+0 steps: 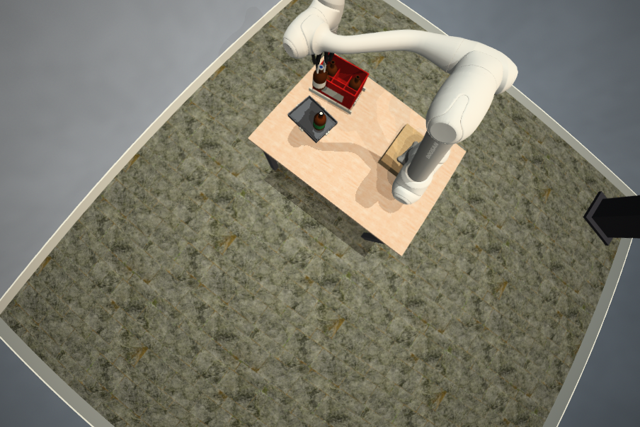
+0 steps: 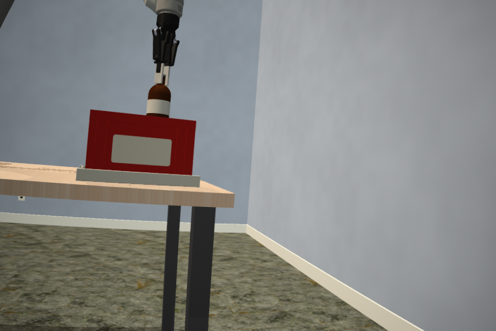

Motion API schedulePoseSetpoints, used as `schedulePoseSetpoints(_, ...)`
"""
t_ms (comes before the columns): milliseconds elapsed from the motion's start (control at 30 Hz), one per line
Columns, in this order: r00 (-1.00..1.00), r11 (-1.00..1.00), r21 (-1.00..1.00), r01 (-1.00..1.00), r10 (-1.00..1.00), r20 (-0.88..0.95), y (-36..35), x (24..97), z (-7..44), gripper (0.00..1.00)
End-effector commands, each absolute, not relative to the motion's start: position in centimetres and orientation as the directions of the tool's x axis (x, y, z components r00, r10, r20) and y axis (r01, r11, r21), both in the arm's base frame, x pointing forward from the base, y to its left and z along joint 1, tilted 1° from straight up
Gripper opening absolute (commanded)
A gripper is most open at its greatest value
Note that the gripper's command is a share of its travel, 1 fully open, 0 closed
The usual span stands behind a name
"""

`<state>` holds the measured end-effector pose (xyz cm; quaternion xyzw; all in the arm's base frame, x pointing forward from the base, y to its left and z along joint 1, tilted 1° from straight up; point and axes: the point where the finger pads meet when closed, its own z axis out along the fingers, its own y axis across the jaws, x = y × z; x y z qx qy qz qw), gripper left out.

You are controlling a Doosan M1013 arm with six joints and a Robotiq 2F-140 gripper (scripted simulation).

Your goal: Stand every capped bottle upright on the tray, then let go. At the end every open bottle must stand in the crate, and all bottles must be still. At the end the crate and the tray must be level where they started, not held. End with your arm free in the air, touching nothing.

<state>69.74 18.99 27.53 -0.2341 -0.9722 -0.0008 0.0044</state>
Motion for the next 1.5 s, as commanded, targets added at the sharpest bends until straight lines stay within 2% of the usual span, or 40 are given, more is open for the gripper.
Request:
schedulePoseSetpoints(0, -0.890, 0.890, 0.000, 0.455, 0.455, 0.009, 19.4, 69.6, 27.5, 0.00)
schedulePoseSetpoints(1467, -0.890, 0.890, 0.000, 0.455, 0.455, 0.009, 26.9, 68.1, 27.6, 0.00)
